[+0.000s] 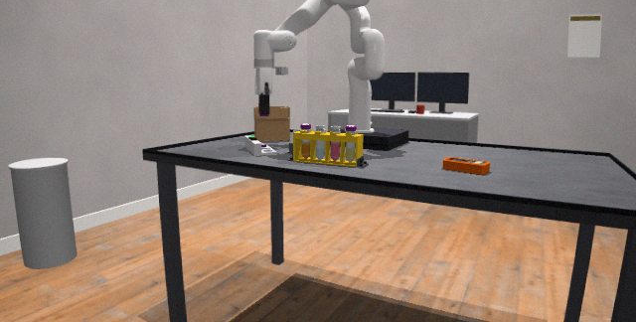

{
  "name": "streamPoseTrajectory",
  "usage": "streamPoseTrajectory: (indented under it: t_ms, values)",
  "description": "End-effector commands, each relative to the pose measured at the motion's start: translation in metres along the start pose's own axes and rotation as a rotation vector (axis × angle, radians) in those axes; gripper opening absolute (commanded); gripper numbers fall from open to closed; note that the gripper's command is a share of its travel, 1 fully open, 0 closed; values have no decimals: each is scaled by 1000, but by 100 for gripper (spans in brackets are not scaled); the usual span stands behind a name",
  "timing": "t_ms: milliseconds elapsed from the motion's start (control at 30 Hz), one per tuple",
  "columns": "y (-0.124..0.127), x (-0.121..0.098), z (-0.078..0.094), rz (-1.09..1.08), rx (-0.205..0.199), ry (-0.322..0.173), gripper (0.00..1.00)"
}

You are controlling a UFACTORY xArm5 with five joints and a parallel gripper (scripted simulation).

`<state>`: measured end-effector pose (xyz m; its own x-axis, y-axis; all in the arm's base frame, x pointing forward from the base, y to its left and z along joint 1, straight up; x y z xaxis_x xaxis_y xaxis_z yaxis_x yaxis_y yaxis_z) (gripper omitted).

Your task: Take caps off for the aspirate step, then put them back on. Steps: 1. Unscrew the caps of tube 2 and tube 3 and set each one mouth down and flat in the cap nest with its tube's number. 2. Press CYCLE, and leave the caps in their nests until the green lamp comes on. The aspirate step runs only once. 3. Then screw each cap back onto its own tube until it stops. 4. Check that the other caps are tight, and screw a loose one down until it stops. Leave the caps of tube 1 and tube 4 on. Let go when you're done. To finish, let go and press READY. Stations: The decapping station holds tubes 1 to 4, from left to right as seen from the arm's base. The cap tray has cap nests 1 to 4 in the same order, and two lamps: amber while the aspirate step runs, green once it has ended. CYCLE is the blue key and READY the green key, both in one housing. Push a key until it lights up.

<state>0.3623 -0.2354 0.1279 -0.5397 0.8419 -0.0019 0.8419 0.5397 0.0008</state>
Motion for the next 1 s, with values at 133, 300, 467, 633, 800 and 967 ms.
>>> streamPoseTrajectory:
  t_ms: [133,300,467,633,800,967]
  values:
    - [18,17,-12,250,-9,1,0]
    - [34,34,-13,345,-9,2,0]
    - [63,64,-13,345,-9,2,0]
    - [92,94,-13,345,-10,3,0]
    - [121,124,-13,345,-10,3,0]
    - [138,142,-14,345,-10,3,0]
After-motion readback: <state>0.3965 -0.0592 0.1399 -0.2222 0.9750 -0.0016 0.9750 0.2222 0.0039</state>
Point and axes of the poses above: the point where the finger pads meet when closed, its own z axis out along the fingers, its own y axis across the jaws, x = y × z, the point moved 2 cm from there along -z, back along the fingers, and after that the axes turned 15 degrees about z, right-handed, at the moved point
